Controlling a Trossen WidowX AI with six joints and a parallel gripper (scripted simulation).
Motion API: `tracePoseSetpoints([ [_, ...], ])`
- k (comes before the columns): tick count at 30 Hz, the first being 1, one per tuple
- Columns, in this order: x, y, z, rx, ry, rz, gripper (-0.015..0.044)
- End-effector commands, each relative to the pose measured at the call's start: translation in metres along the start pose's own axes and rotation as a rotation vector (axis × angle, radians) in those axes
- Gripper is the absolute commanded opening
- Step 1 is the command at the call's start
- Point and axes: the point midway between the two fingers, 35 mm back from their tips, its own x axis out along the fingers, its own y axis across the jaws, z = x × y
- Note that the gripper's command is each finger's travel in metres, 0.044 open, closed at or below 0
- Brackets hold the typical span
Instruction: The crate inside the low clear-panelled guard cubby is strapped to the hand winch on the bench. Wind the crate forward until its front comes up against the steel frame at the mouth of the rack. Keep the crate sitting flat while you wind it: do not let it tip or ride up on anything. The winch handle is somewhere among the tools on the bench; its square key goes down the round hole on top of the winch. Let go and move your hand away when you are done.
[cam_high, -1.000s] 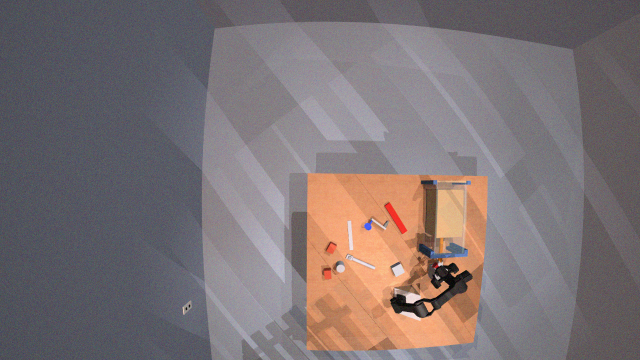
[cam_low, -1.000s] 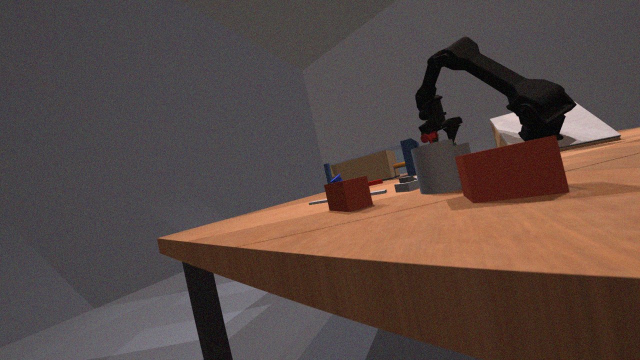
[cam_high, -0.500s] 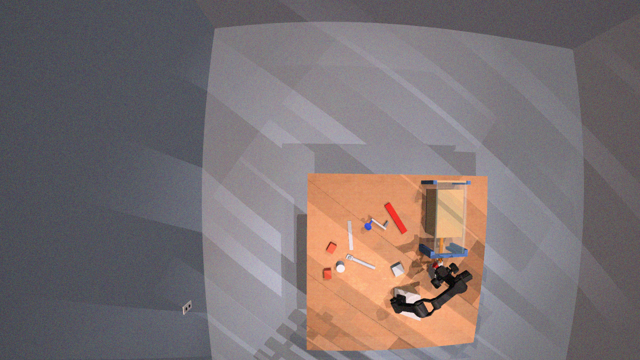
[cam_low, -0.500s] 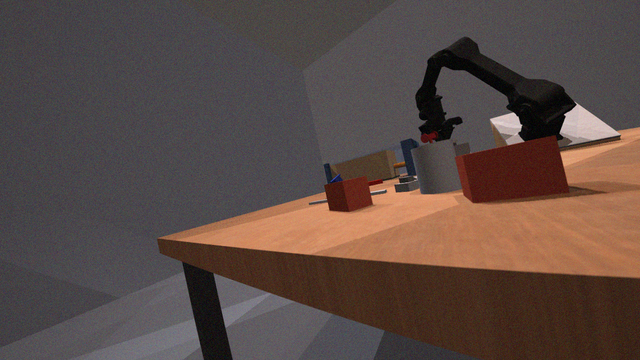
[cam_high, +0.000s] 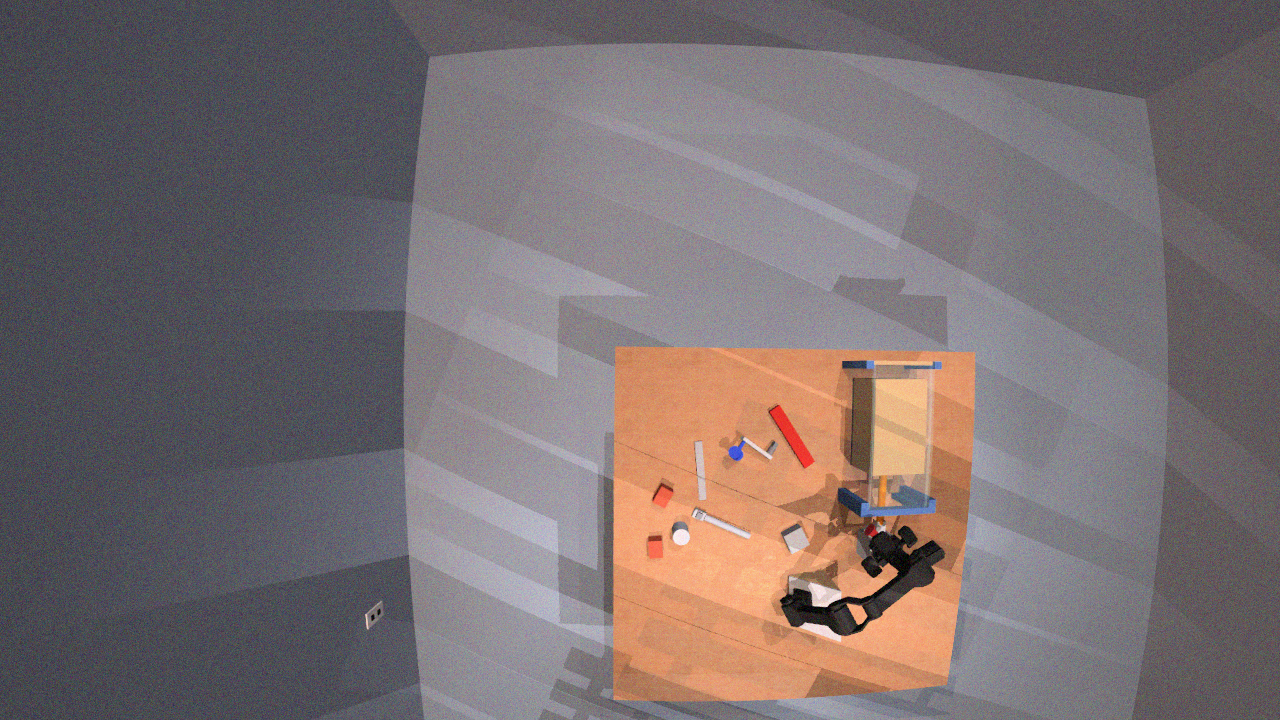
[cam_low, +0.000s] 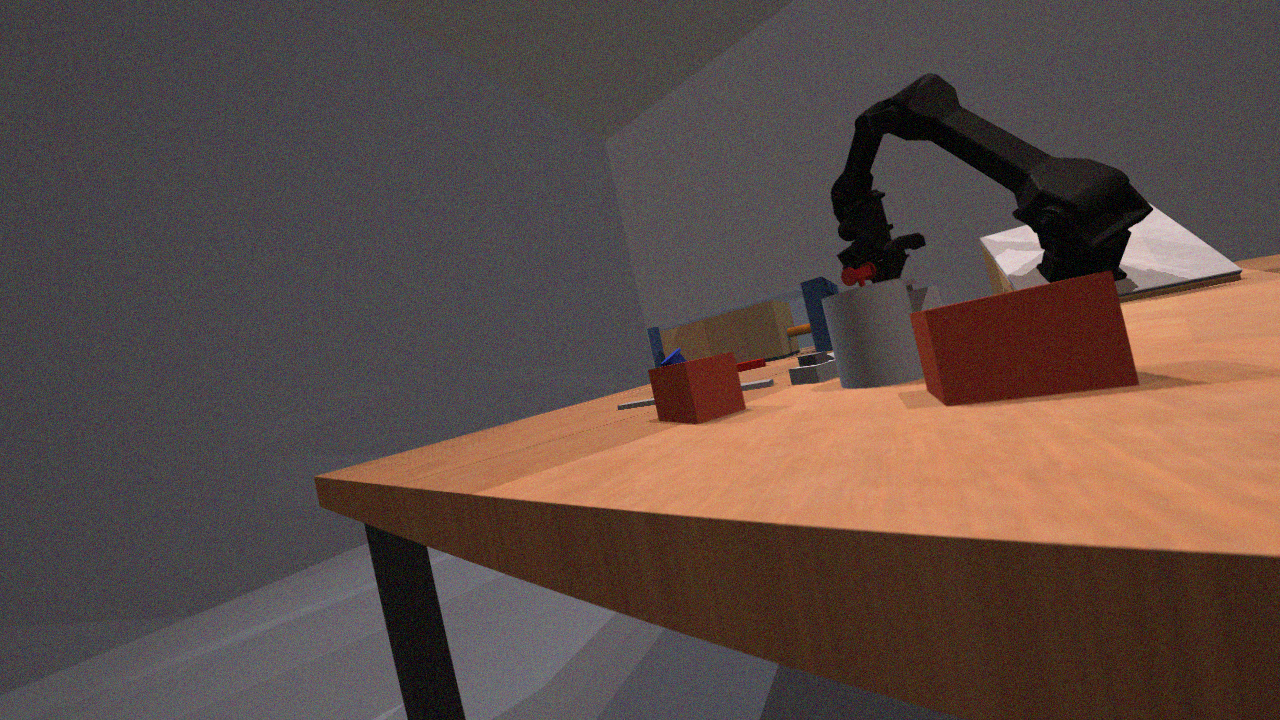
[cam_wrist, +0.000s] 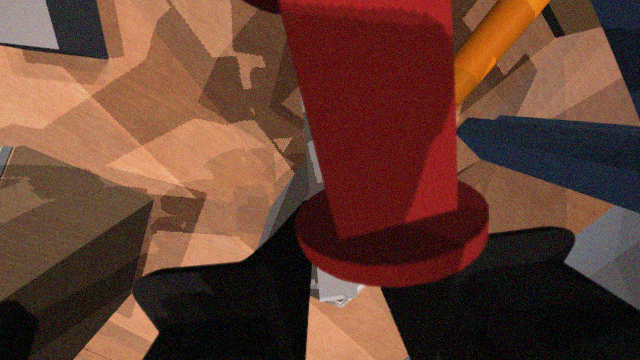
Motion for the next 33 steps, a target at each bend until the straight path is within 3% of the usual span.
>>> tracePoseSetpoints([
  [1,-0.0007,-0.0012,-0.0003,-0.003,-0.012,-0.005,0.0],
  [14,-0.0056,0.0006,-0.0069,0.001,-0.108,-0.003,0.0],
  [33,-0.0027,-0.0041,-0.0067,0.109,-0.09,-0.011,0.0],
])
